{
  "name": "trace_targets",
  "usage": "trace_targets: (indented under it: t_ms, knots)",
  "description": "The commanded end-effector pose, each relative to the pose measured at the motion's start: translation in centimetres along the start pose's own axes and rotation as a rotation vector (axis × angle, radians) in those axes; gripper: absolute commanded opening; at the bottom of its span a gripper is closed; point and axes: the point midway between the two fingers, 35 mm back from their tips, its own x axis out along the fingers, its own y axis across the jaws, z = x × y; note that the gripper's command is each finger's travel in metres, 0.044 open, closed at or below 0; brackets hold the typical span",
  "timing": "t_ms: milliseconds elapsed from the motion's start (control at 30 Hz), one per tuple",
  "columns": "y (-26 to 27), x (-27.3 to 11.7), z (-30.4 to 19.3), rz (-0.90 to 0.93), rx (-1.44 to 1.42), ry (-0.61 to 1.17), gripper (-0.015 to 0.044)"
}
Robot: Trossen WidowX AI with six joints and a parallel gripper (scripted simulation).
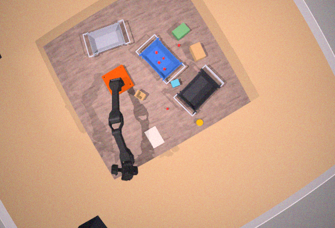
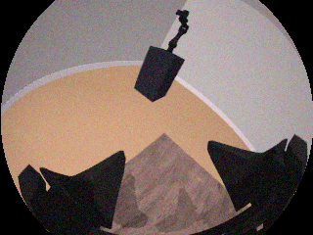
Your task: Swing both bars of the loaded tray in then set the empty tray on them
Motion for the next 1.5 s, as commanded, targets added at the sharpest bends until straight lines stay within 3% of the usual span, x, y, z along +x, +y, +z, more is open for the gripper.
trace_targets:
  t_ms: [0, 233, 367, 600, 967, 1233, 1467]
  knots:
    - [0.0, 0.0, 0.0, 0.0, 0.0, 0.0, 0.0374]
    - [0.1, -0.1, 0.0, 0.003, 0.002, 0.0, 0.019]
    - [2.8, -2.3, 0.4, 0.068, 0.055, -0.002, 0.0085]
    - [11.1, -10.5, 0.9, 0.278, 0.219, 0.038, 0.0082]
    - [21.6, -27.7, -1.9, 0.581, 0.442, 0.254, 0.0082]
    - [25.3, -41.0, -6.7, 0.705, 0.559, 0.504, 0.0082]
    - [26.0, -52.3, -13.0, 0.703, 0.631, 0.766, 0.0082]
